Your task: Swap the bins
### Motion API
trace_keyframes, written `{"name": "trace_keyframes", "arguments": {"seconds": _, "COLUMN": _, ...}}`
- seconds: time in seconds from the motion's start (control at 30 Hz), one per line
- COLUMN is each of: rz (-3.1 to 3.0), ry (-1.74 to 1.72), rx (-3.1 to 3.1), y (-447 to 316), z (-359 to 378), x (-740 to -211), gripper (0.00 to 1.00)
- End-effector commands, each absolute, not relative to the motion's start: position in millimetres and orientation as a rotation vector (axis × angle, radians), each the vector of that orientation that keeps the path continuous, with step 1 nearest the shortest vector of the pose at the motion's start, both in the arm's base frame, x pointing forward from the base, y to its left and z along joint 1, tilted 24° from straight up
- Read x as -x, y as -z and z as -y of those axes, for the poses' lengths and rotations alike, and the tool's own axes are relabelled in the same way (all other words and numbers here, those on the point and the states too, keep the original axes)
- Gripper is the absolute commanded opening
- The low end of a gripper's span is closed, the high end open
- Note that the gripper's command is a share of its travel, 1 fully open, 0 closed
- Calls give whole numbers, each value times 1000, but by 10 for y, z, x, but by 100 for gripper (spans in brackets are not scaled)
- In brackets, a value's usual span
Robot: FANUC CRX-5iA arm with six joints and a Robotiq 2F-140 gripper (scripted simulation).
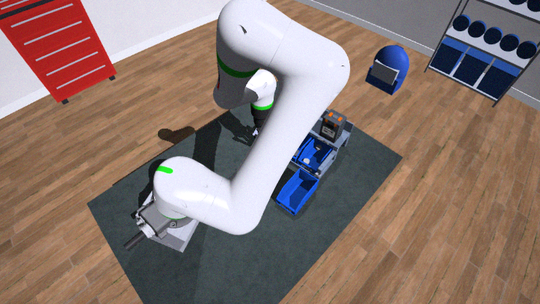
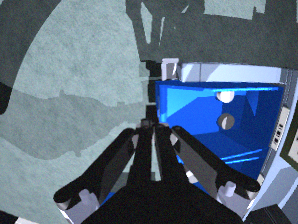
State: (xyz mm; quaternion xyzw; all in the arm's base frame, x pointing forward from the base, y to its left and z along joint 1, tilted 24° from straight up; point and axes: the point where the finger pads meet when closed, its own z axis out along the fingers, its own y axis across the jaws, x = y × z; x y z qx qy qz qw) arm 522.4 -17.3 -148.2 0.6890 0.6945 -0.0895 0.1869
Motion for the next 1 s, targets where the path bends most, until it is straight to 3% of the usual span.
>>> {"name": "trace_keyframes", "arguments": {"seconds": 0.0, "rz": -1955, "ry": 251, "rx": -1939, "y": 1475, "z": 168, "x": -5247, "gripper": 10}}
{"name": "trace_keyframes", "arguments": {"seconds": 0.97, "rz": -1955, "ry": 251, "rx": -1939, "y": 1431, "z": 156, "x": -5570, "gripper": 10}}
